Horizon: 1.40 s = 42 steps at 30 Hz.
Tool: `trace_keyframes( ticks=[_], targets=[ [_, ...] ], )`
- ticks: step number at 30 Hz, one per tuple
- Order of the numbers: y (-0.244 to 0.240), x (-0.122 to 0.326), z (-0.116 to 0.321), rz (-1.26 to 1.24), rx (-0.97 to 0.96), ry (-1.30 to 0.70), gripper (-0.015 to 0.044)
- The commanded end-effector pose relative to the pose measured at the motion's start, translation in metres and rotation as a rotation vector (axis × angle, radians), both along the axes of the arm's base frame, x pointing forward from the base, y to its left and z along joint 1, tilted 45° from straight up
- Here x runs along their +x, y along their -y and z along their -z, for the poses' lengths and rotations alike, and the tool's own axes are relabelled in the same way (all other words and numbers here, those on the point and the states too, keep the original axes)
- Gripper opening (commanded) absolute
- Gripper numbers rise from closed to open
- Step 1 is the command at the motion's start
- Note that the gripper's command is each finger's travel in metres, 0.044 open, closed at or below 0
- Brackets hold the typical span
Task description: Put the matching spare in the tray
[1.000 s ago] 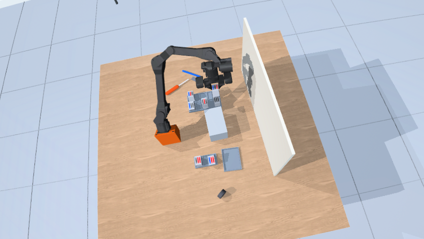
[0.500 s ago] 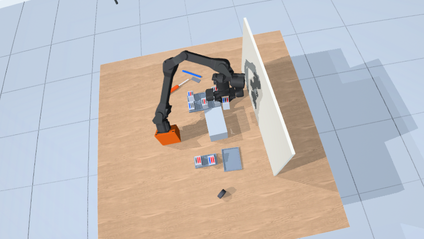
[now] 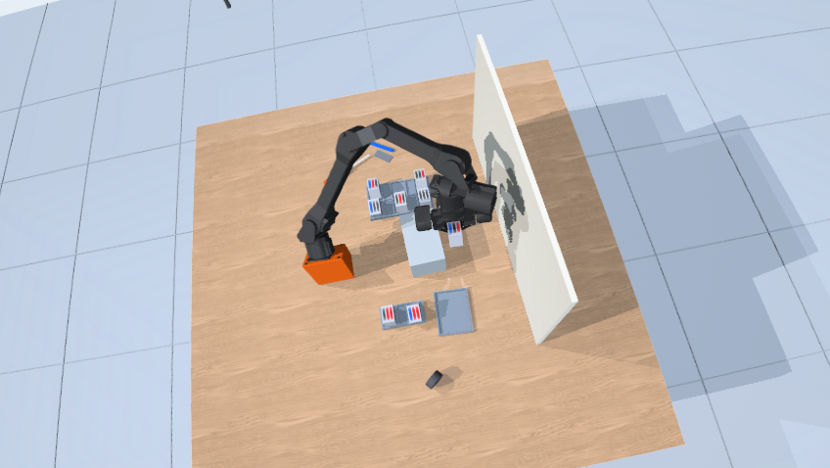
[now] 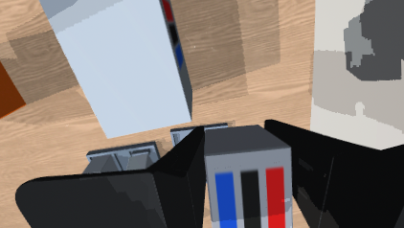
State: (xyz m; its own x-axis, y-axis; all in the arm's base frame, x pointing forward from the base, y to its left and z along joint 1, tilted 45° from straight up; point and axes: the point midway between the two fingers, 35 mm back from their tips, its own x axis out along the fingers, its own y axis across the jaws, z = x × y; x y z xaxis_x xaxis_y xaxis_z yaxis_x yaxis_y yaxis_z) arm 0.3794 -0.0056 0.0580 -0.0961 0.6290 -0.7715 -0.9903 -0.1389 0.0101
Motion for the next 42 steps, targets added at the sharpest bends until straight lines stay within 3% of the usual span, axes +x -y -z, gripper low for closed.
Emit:
trace_keyframes(
  ticks=[1,24,42],
  targets=[
    [0.022,0.004,0.02,-0.015,0.002,0.01,0.0],
    [0.113,-0.013,0.133,-0.086,0.081,0.04,0.0],
    [0.096,-0.017,0.123,-0.086,0.083,0.04,0.0]
  ],
)
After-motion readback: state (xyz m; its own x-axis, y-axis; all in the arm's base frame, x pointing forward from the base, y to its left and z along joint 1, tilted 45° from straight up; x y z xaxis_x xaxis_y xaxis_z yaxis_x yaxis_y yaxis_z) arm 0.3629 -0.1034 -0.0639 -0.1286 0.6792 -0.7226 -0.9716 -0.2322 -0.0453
